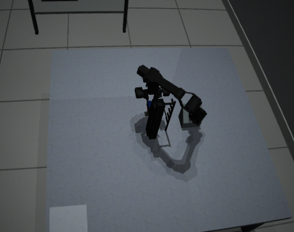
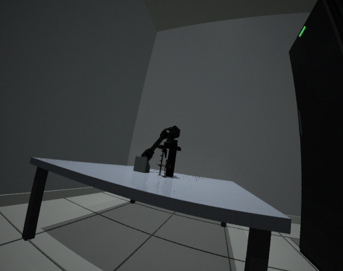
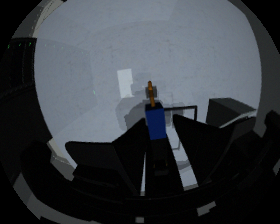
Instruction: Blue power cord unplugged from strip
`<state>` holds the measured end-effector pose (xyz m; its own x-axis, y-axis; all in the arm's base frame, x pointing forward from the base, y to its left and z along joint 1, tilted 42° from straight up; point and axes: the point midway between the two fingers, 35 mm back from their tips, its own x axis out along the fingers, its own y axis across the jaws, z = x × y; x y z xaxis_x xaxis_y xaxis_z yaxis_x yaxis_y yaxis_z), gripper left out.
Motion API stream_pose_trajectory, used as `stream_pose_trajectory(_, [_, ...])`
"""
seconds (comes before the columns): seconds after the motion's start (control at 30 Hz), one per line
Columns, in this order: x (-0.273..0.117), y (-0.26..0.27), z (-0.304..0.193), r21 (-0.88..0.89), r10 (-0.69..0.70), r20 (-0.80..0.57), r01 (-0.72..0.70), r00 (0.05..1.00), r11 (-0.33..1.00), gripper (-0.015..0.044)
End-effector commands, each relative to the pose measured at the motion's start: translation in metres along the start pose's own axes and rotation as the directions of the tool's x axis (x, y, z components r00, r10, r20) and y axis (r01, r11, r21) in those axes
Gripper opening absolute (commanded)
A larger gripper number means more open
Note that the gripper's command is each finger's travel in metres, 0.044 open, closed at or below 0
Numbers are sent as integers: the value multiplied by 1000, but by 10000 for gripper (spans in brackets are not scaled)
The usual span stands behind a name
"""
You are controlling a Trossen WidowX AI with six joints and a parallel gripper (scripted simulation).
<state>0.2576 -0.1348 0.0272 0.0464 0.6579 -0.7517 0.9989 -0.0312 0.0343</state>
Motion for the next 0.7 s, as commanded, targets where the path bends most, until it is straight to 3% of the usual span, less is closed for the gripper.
stream_pose_trajectory(0.0, [1,-1,-8,6,-2,-7,2,1000,1000,160])
stream_pose_trajectory(0.6, [13,-1,-10,6,-2,-7,2,1000,1000,160])
stream_pose_trajectory(0.67, [11,-1,-9,1,-3,-3,3,1000,1000,127])
